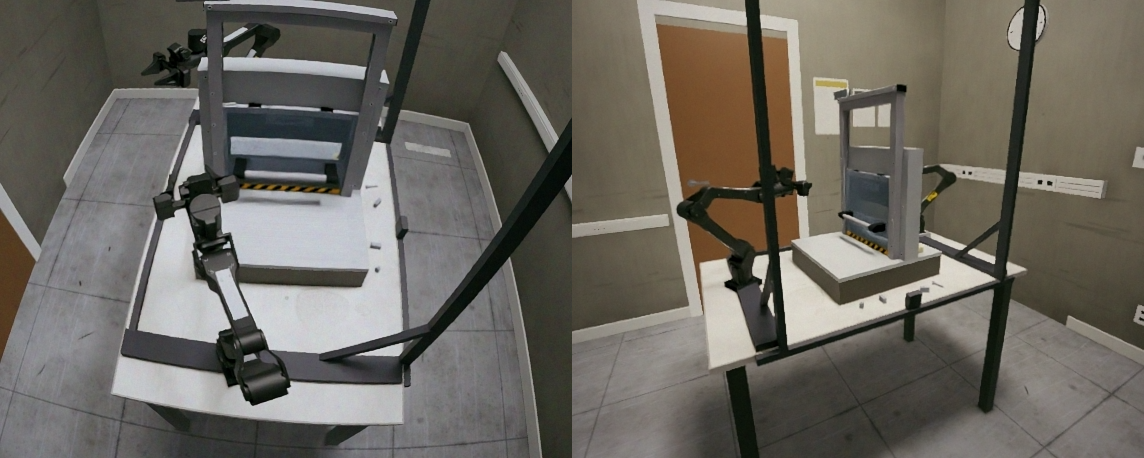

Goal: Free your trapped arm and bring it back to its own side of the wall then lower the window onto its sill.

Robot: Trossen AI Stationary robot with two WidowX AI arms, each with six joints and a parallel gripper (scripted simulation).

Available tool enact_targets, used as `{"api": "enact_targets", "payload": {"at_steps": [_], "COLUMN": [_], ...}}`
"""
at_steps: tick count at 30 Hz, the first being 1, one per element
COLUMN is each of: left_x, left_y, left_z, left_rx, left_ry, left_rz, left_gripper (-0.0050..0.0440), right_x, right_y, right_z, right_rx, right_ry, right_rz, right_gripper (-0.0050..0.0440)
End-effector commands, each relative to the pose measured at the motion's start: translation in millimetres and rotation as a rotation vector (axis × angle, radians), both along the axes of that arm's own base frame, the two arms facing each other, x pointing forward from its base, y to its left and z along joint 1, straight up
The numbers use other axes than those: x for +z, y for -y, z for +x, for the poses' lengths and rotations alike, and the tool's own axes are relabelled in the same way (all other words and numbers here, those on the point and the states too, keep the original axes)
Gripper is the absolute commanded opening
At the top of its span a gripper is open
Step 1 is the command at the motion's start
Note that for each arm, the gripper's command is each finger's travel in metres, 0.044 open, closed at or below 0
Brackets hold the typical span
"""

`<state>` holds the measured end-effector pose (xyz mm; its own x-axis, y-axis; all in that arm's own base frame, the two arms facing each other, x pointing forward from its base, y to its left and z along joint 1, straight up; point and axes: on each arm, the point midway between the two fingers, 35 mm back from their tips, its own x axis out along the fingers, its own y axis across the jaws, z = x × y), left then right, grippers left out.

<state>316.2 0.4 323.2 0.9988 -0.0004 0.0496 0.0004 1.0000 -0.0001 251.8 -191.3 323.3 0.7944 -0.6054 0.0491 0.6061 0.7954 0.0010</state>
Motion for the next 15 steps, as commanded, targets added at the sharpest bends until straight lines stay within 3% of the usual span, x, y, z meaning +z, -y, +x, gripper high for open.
{"api": "enact_targets", "payload": {"at_steps": [1,4,7,15], "left_x": [15.8,15.8,15.8,15.8], "left_y": [-1.8,-1.8,-1.8,-1.8], "left_z": [-2.9,-2.9,-2.9,-2.9], "left_rx": [0.008,0.008,0.008,0.008], "left_ry": [0.039,0.039,0.039,0.039], "left_rz": [0.002,0.002,0.002,0.002], "left_gripper": [0.0400,0.0400,0.0400,0.0400], "right_x": [11.5,11.7,9.7,11.7], "right_y": [31.4,48.4,44.4,85.7], "right_z": [-27.0,-45.1,-40.4,-98.3], "right_rx": [-0.123,-0.201,-0.179,-0.408], "right_ry": [0.021,0.021,0.018,0.019], "right_rz": [-0.019,-0.021,-0.018,-0.022], "right_gripper": [0.0400,0.0400,0.0400,0.0400]}}
